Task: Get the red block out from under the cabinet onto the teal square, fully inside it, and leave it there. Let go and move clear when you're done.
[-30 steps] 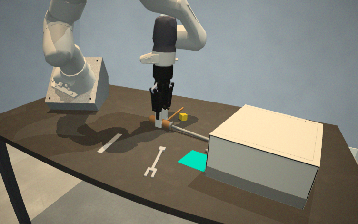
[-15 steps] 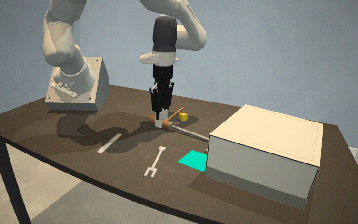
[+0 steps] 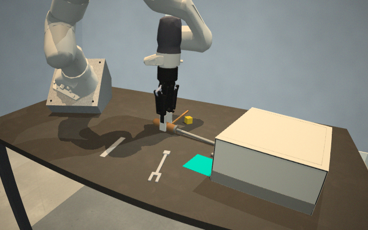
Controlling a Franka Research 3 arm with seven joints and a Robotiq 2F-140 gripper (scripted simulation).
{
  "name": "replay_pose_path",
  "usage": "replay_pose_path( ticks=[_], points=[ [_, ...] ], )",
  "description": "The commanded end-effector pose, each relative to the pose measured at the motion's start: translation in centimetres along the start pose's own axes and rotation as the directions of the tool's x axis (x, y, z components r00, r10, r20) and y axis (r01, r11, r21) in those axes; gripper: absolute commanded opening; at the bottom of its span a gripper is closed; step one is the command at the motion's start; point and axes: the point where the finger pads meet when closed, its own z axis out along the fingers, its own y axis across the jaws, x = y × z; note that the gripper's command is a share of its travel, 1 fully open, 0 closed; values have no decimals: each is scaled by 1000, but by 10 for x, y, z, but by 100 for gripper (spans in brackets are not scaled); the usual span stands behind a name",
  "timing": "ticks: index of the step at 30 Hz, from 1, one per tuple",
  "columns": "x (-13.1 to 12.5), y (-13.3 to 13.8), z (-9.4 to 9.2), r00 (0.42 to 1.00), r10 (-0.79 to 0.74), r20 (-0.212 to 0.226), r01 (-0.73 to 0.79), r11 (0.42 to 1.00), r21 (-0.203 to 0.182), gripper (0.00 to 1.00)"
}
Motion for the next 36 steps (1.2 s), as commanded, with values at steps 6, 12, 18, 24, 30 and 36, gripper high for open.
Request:
replay_pose_path(
  ticks=[6,12,18,24,30,36],
  points=[
    [-1,1,0,1000,3,3,-3,1000,-1,0],
    [-3,1,-1,1000,3,3,-3,1000,-1,0],
    [-6,1,-1,1000,3,3,-3,1000,-1,0],
    [-12,1,-1,1000,3,3,-3,1000,-1,0],
    [-22,1,-1,1000,3,3,-3,1000,-1,0],
    [-30,1,-1,1000,3,3,-3,1000,-1,0]
  ],
)
